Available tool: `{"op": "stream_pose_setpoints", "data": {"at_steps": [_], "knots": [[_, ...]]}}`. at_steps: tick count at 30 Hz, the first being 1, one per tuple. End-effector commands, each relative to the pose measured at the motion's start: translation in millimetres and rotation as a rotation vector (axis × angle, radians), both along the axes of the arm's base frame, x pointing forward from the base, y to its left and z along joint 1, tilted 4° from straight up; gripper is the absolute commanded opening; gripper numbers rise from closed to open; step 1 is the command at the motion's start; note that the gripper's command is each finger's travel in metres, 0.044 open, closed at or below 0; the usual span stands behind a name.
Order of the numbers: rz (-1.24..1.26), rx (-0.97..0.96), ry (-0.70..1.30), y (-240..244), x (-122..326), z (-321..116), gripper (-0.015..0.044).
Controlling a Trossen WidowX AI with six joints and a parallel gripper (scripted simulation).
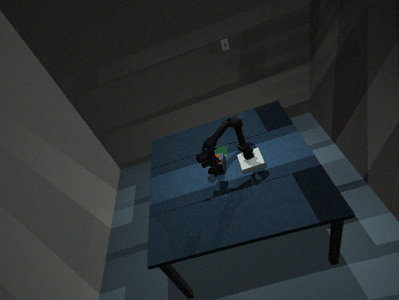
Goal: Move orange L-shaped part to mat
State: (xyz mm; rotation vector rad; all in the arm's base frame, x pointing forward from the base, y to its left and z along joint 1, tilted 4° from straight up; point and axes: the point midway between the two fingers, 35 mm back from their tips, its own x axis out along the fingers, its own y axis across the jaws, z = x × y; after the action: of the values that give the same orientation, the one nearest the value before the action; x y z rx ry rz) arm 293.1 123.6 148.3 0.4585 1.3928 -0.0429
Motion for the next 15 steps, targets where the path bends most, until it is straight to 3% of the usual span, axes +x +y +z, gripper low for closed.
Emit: {"op": "stream_pose_setpoints", "data": {"at_steps": [1, 6, 15], "knots": [[-0.049, -0.123, 0.035, -68.2, -7.6, 5.3, 0.018], [-0.095, -0.239, 0.113, -136.1, -32.4, 12.8, 0.018], [-0.097, -0.242, 0.116, -138.9, -29.6, -7.6, 0.018]]}}
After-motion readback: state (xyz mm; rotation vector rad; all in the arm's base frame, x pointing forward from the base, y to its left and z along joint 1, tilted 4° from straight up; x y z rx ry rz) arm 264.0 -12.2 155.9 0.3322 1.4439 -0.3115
